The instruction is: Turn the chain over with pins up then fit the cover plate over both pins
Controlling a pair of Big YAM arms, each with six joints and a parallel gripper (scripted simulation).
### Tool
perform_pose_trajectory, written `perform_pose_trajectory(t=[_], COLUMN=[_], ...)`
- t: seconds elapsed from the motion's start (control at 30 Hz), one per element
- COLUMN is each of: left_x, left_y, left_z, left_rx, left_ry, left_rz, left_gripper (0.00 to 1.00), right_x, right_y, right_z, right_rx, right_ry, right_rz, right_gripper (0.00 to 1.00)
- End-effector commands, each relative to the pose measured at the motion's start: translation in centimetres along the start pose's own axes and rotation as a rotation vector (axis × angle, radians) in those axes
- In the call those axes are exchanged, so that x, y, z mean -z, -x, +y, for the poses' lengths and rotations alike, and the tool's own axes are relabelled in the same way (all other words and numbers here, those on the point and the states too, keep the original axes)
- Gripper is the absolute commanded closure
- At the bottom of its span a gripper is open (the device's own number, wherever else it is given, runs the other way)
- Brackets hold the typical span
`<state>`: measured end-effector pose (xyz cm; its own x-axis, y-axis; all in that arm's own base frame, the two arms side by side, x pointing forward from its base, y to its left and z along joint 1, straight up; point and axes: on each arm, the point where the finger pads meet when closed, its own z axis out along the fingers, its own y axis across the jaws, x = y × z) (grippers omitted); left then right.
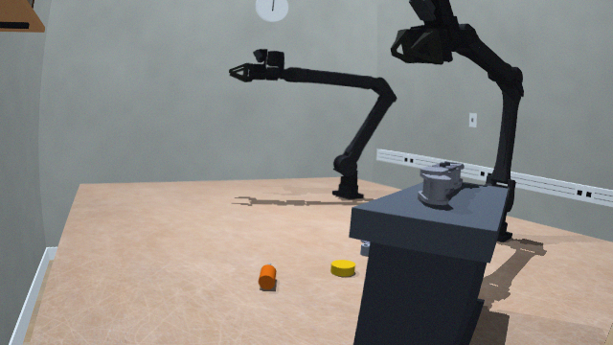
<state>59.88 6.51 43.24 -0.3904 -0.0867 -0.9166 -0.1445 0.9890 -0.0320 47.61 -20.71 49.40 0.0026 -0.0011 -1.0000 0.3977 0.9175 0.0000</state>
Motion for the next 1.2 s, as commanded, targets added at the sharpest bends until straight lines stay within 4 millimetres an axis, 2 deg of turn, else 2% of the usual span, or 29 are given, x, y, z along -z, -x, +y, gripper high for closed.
perform_pose_trajectory(t=[0.0,0.03,0.1,0.13,0.27,0.37,0.43,0.47,0.6,0.7,0.73,0.77,0.8,0.83,0.87,0.93,0.97,1.0,1.03,1.17], left_x=[2.7,3.3,3.3,3.4,6.0,7.5,8.4,8.9,10.2,10.0,9.4,10.6,10.8,11.2,11.3,11.5,12.2,12.4,12.1,12.0], left_y=[2.1,2.2,2.2,2.3,2.4,2.5,2.5,2.5,2.4,2.9,1.5,2.2,2.2,2.3,2.3,3.8,4.1,4.1,3.6,3.5], left_z=[-1.5,-1.9,-1.9,-2.0,-3.6,-4.4,-4.8,-5.0,-5.5,-5.4,-5.8,-5.8,-5.8,-5.9,-6.0,-6.0,-5.8,-6.0,-5.9,-5.9], left_rx=[-0.031,-0.035,-0.035,-0.037,-0.052,-0.06,-0.064,-0.065,-0.07,-0.069,-0.071,-0.07,-0.071,-0.071,-0.071,-0.069,-0.062,-0.06,-0.062,-0.062], left_ry=[-0.032,-0.04,-0.04,-0.043,-0.081,-0.1,-0.112,-0.116,-0.132,-0.128,-0.137,-0.14,-0.142,-0.145,-0.146,-0.146,-0.145,-0.15,-0.147,-0.146], left_rz=[-0.129,-0.153,-0.153,-0.172,-0.263,-0.319,-0.351,-0.366,-0.412,-0.42,-0.401,-0.427,-0.43,-0.44,-0.442,-0.465,-0.476,-0.476,-0.451,-0.446], left_gripper=[0.58,0.58,0.58,0.58,0.58,0.58,0.58,0.58,0.58,0.58,0.58,0.58,0.58,0.58,0.58,0.58,0.58,0.58,0.58,0.58], right_x=[-0.1,0.0,0.0,0.3,1.0,1.8,2.3,2.5,3.3,3.9,4.4,4.6,4.7,4.9,4.9,4.8,4.8,5.1,5.1,5.1], right_y=[4.4,4.4,4.4,3.9,4.3,4.1,4.0,3.2,2.3,2.8,2.7,2.7,2.7,1.6,1.9,1.1,1.8,2.0,2.1,2.1], right_z=[4.0,5.2,5.2,6.3,11.4,14.4,16.1,16.9,19.3,19.2,19.6,20.0,20.3,20.8,20.9,20.7,20.6,21.2,21.2,21.2], right_rx=[-0.003,-0.004,-0.004,-0.004,-0.007,-0.013,-0.014,-0.013,-0.011,-0.012,-0.013,-0.013,-0.013,-0.008,-0.009,-0.01,-0.01,-0.008,-0.008,-0.008], right_ry=[0.072,0.097,0.097,0.118,0.217,0.275,0.309,0.325,0.374,0.376,0.387,0.395,0.401,0.415,0.418,0.412,0.413,0.427,0.425,0.425], right_rz=[-0.073,-0.073,-0.073,-0.065,-0.07,-0.066,-0.064,-0.052,-0.037,-0.047,-0.047,-0.047,-0.047,-0.028,-0.032,-0.019,-0.03,-0.035,-0.036,-0.036], right_gripper=[0.0,0.0,0.0,0.0,0.0,0.0,0.0,0.0,0.0,0.0,0.0,0.0,0.0,0.0,0.0,0.0,0.0,0.0,0.0,0.0])
